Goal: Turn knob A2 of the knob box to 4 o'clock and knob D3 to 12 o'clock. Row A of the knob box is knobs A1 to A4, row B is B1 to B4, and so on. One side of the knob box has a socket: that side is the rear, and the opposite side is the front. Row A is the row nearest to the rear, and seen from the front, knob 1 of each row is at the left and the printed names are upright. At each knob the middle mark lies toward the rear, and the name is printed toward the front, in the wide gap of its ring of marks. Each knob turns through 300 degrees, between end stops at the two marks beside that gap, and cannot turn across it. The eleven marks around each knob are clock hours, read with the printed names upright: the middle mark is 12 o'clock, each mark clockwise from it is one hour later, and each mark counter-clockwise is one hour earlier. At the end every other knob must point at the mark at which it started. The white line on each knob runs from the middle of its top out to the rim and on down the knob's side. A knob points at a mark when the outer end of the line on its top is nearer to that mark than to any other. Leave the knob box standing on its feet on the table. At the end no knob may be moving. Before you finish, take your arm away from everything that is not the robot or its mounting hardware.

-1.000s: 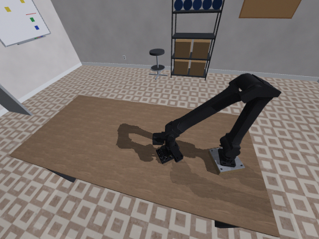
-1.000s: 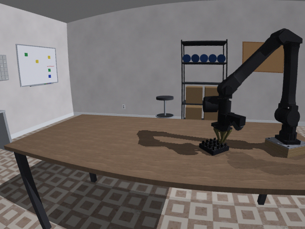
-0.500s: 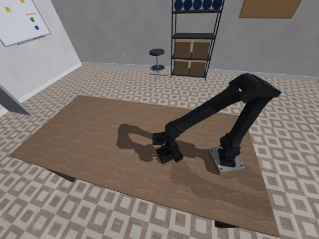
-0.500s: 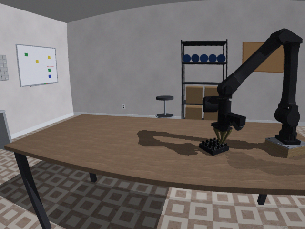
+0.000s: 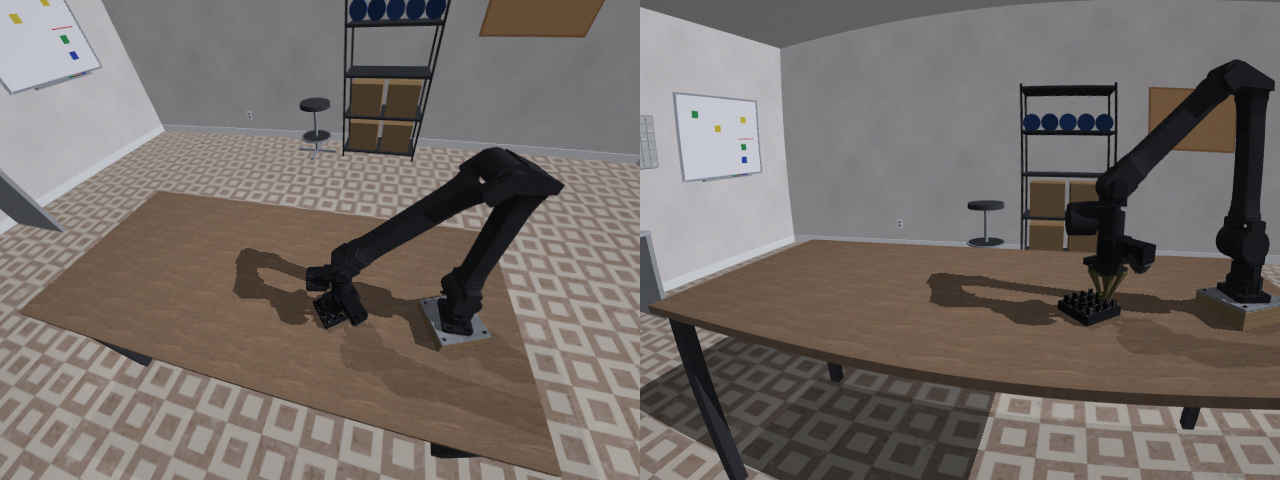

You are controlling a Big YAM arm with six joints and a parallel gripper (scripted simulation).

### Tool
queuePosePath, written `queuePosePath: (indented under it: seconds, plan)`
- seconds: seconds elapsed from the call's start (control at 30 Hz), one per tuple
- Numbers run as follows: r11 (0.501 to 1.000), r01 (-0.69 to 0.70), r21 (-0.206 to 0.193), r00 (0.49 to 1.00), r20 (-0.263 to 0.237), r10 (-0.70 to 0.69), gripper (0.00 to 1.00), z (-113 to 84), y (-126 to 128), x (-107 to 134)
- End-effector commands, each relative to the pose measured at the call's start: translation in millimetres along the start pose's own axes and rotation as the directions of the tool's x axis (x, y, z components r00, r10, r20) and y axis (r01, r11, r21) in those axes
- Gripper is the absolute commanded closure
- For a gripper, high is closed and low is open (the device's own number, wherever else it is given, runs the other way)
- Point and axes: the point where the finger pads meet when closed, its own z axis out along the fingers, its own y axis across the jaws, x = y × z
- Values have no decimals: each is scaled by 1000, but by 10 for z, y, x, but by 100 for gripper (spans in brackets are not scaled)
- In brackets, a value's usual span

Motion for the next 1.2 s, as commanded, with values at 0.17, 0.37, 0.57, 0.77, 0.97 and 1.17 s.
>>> queuePosePath:
  seconds: [0.17, 0.37, 0.57, 0.77, 0.97, 1.17]
  plan:
    - [999, -2, 34, 1000, -14, 2, 82, -87, -151, 115]
    - [1000, -3, 22, 1000, -7, 3, 82, -1, -91, 82]
    - [1000, -5, 7, 1000, 2, 5, 82, 77, -13, 42]
    - [1000, -7, 7, 1000, 2, 7, 82, 128, -9, 46]
    - [1000, -8, 14, 1000, -2, 8, 82, 131, -28, 59]
    - [1000, -8, 11, 1000, -1, 8, 82, 145, -13, 51]
